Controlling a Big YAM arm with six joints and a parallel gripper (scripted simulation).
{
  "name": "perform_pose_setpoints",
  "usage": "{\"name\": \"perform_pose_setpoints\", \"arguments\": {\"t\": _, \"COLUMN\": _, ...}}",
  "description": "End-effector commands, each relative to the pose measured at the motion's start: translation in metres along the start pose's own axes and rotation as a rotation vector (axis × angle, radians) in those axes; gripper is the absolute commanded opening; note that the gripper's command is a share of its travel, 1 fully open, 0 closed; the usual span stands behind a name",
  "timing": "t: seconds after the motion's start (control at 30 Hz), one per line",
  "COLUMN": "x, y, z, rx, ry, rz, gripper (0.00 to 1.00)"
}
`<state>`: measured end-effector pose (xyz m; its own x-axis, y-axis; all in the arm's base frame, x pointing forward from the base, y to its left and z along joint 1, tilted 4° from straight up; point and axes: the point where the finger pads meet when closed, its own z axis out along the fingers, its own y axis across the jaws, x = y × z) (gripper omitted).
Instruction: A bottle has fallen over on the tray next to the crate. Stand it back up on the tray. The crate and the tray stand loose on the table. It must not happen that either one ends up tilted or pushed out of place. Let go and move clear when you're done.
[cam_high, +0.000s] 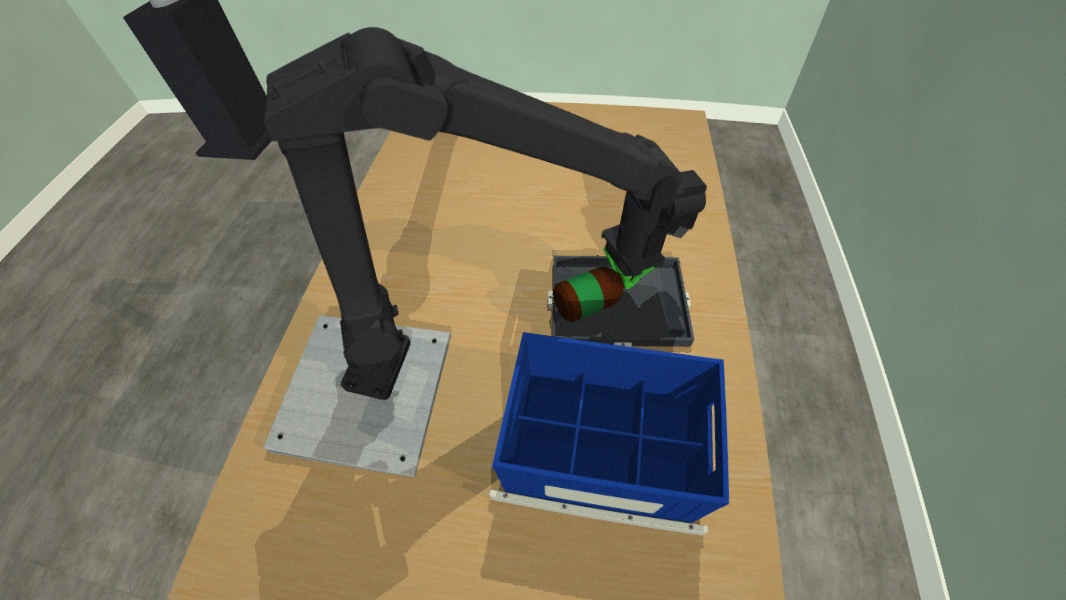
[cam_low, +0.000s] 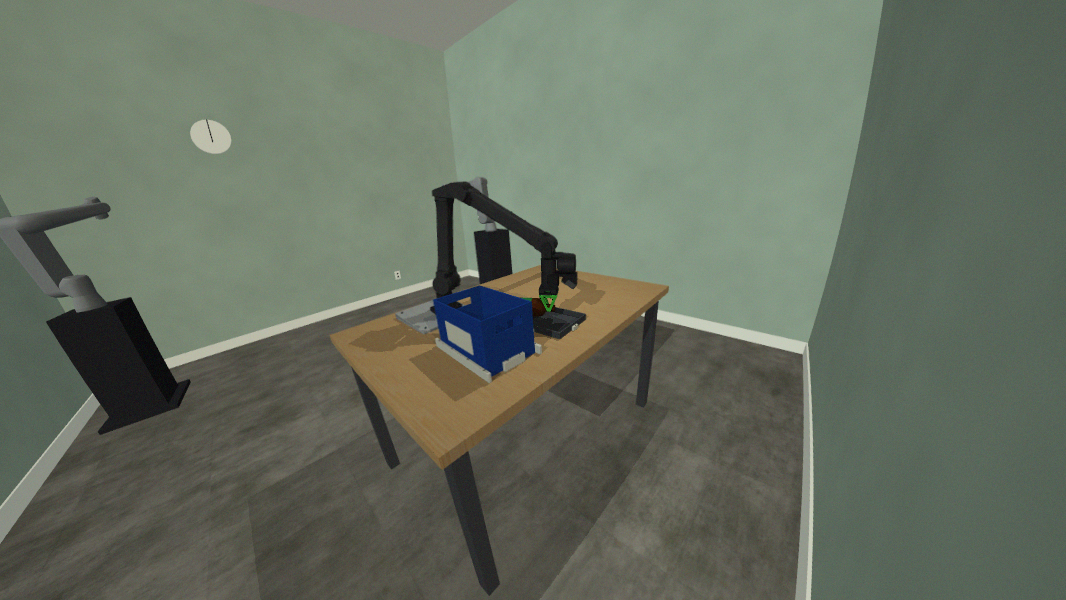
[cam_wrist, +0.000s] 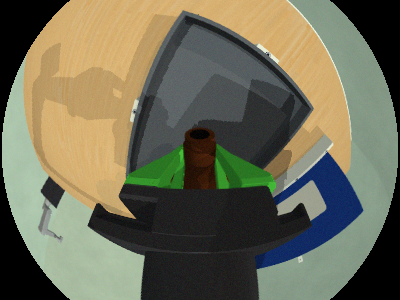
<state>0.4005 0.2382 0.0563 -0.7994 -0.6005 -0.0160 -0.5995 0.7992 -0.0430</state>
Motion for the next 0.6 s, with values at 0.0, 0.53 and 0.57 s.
{"name": "perform_pose_setpoints", "arguments": {"t": 0.0, "x": -0.031, "y": -0.003, "z": -0.047, "rx": 0.009, "ry": -0.096, "rz": 0.011, "gripper": 0.00}}
{"name": "perform_pose_setpoints", "arguments": {"t": 0.53, "x": -0.029, "y": 0.001, "z": -0.070, "rx": 0.008, "ry": -0.098, "rz": 0.003, "gripper": 0.00}}
{"name": "perform_pose_setpoints", "arguments": {"t": 0.57, "x": -0.029, "y": 0.001, "z": -0.072, "rx": 0.008, "ry": -0.098, "rz": 0.003, "gripper": 0.00}}
